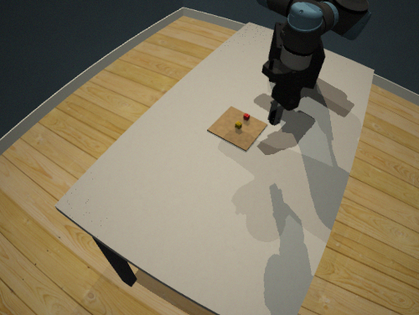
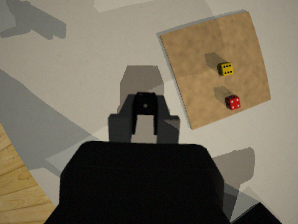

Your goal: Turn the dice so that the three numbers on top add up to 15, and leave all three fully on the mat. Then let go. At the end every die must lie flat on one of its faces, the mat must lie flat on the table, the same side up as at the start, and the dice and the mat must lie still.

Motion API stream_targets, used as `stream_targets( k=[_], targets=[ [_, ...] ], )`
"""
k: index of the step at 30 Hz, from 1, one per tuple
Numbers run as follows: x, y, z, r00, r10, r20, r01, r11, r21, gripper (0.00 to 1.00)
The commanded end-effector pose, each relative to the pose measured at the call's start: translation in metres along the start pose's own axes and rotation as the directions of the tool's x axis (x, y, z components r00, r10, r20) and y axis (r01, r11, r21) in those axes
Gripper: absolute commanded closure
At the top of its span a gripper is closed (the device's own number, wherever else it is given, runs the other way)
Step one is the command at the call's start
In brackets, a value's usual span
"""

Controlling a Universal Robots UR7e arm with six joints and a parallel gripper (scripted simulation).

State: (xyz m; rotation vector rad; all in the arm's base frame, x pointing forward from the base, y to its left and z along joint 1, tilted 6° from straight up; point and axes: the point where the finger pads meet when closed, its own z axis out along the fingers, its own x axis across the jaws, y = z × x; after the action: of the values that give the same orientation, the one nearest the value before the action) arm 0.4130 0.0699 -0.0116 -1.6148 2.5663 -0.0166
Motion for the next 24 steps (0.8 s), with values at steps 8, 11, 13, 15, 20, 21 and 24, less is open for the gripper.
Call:
stream_targets(
  k=[8, 11, 13, 15, 20, 21, 24],
  targets=[
    [-0.004, -0.0027, 0.0008, 0.945, 0.326, -0.005, -0.326, 0.945, 0.005, 0.66],
    [-0.0041, -0.0027, 0.0009, 0.94, 0.341, -0.005, -0.341, 0.94, 0.005, 0.66],
    [-0.005, -0.0024, 0.0013, 0.909, 0.416, -0.005, -0.416, 0.909, 0.006, 0.66],
    [-0.0055, -0.0022, 0.0014, 0.891, 0.453, -0.004, -0.453, 0.891, 0.006, 0.66],
    [-0.0071, -0.0013, 0.002, 0.83, 0.558, -0.004, -0.558, 0.83, 0.006, 0.66],
    [-0.0071, -0.0013, 0.002, 0.829, 0.56, -0.004, -0.56, 0.829, 0.006, 0.66],
    [-0.0083, -0.0005, 0.0024, 0.78, 0.626, -0.003, -0.626, 0.78, 0.007, 0.66]
  ],
)
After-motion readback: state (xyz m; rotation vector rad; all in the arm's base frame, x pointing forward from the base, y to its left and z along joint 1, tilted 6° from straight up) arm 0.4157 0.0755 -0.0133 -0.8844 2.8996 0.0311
